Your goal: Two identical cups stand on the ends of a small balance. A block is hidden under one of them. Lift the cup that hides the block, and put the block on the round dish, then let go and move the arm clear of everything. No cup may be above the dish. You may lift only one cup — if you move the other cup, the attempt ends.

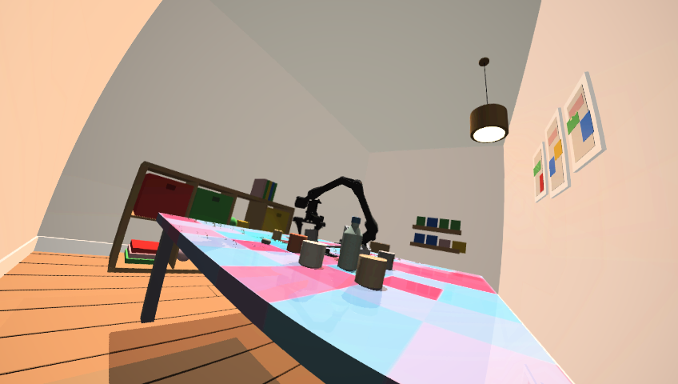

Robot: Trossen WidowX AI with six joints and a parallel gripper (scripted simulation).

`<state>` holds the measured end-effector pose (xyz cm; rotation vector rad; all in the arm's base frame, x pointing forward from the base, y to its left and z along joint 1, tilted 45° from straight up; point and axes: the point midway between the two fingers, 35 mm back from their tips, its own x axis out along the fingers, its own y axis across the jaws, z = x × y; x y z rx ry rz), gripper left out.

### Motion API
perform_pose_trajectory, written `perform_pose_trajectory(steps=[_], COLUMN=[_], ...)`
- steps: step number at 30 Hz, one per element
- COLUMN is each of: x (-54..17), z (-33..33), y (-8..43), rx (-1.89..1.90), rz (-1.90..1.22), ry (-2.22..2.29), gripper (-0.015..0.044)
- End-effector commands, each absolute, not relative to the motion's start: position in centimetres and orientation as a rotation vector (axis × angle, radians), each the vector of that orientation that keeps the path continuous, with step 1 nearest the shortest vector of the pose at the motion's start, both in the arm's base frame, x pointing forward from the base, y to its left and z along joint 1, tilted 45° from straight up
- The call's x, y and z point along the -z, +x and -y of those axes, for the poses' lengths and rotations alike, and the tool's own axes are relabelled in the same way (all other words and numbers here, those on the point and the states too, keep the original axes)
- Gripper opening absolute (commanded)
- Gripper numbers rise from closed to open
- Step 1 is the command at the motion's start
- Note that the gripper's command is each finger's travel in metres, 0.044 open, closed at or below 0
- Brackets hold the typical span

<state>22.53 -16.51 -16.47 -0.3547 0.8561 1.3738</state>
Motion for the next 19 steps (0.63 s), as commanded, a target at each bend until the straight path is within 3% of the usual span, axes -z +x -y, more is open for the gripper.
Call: perform_pose_trajectory(steps=[1,19], x=[14.6,11.2], z=[18.8,21.9], y=[23.0,22.7], rx=[-1.349,-1.339], rz=[-0.858,-0.858], ry=[-0.389,-0.386], gripper=[0.0440,0.0440])
